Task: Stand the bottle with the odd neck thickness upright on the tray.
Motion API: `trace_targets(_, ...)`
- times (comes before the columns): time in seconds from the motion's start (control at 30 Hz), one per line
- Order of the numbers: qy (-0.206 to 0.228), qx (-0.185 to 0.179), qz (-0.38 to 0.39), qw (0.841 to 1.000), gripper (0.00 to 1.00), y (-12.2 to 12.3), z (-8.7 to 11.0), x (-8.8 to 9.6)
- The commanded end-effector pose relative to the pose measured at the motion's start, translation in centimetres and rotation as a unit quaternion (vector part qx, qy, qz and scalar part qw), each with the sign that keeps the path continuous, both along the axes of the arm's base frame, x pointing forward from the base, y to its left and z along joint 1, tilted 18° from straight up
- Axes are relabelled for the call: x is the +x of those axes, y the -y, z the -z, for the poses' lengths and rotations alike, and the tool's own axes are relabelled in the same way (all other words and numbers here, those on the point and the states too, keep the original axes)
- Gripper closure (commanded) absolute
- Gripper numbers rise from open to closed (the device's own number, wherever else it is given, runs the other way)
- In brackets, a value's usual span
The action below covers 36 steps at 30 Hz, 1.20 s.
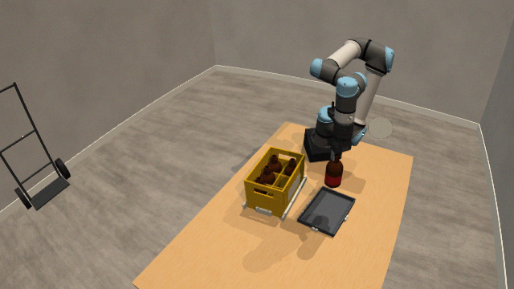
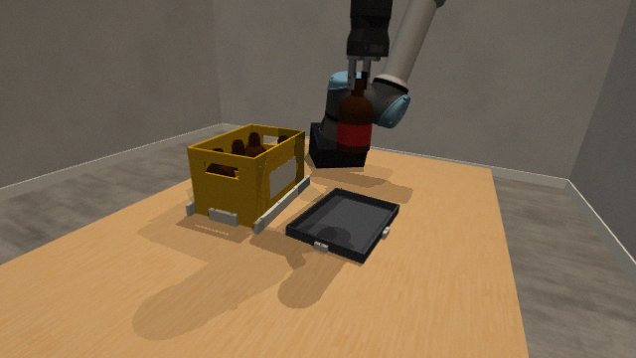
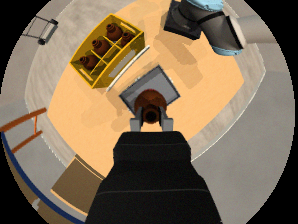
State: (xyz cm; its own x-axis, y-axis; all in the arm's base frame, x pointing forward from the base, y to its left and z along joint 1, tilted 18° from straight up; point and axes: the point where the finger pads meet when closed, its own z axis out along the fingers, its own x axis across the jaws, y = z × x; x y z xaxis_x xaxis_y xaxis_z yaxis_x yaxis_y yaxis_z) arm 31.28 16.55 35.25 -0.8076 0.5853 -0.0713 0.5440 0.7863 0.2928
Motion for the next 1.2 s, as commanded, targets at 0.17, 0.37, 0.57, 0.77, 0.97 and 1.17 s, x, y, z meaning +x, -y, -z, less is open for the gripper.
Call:
trace_targets(0.17,0.001,0.000,0.000,1.000,1.00,0.0,0.0,0.0)
trace_targets(0.37,0.001,0.000,0.000,1.000,1.00,0.0,0.0,0.0)
trace_targets(0.57,0.001,0.000,0.000,1.000,1.00,0.0,0.0,0.0)
trace_targets(0.77,0.001,0.000,0.000,1.000,1.00,-0.1,0.2,0.1)
trace_targets(0.97,0.001,0.000,0.000,1.000,1.00,-0.1,0.6,0.2)
trace_targets(1.17,0.001,0.000,0.000,1.000,1.00,-0.3,1.2,0.3)
